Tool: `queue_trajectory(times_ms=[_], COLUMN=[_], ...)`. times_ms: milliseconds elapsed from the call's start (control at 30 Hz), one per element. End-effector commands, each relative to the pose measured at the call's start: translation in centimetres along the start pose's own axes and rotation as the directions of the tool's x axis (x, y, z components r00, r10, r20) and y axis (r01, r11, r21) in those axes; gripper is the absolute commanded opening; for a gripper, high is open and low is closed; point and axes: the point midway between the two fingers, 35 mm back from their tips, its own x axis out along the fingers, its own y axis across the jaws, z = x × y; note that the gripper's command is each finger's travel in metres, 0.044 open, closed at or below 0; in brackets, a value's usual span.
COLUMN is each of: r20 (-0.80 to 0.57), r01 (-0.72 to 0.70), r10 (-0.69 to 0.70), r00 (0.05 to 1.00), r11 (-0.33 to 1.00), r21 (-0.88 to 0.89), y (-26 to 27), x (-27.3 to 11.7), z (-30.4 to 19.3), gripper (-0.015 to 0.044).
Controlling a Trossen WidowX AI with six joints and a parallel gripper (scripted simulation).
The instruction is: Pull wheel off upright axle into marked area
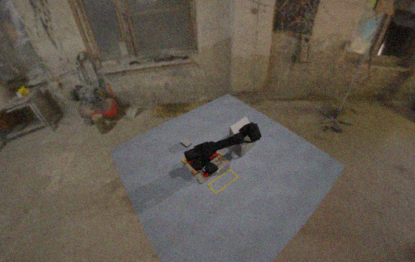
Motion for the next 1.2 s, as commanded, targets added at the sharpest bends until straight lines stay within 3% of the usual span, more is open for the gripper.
queue_trajectory(times_ms=[0,633,933,1167], r20=[0.005,0.006,0.007,0.007], r01=[0.001,0.001,0.002,0.0], r10=[-0.001,-0.001,-0.002,0.0], r00=[1.0,1.0,1.0,1.0], r11=[1.0,1.0,1.0,1.0], r21=[-0.001,-0.001,-0.001,0.004], y=[-0.1,-0.1,-0.1,1.1], x=[-0.4,-1.0,-4.4,-3.9], z=[0.1,0.0,-0.1,-0.5], gripper=[0.0,0.0,0.0,0.0])
